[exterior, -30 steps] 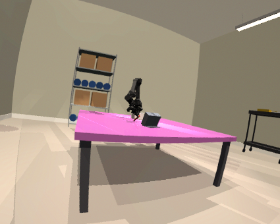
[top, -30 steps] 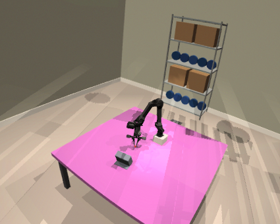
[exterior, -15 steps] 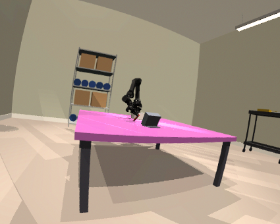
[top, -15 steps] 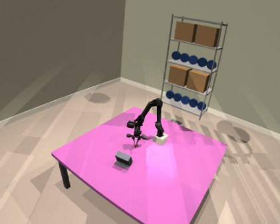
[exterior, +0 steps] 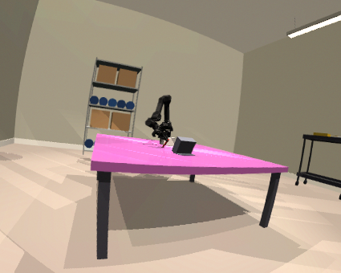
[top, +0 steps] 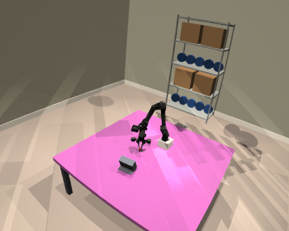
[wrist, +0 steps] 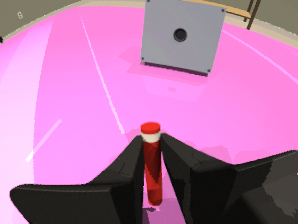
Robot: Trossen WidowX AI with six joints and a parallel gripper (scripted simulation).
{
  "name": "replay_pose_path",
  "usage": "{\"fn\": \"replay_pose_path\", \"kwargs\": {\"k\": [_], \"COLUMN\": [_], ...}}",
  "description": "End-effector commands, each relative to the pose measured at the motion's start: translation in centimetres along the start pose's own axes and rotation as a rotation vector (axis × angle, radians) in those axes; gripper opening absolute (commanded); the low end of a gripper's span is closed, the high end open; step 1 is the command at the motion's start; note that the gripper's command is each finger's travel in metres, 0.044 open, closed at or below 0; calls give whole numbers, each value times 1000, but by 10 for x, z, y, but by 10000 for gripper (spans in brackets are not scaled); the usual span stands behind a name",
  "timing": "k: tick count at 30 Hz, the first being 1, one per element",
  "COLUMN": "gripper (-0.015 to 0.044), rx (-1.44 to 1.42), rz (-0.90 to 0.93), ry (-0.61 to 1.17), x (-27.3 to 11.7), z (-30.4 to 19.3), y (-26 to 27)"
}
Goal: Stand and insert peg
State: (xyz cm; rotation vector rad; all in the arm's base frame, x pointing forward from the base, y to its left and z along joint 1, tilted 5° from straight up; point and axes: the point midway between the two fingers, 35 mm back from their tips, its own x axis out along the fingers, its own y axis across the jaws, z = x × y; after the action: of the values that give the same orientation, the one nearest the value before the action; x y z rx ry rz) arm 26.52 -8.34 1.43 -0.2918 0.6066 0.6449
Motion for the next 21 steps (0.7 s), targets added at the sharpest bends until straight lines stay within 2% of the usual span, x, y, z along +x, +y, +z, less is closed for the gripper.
{"fn": "replay_pose_path", "kwargs": {"k": [1,21], "gripper": [49,49], "rx": [-2,-1], "rz": [4,4], "ry": [-43,-215], "x": [-2,-13], "z": [-2,-11], "y": [2,3]}}
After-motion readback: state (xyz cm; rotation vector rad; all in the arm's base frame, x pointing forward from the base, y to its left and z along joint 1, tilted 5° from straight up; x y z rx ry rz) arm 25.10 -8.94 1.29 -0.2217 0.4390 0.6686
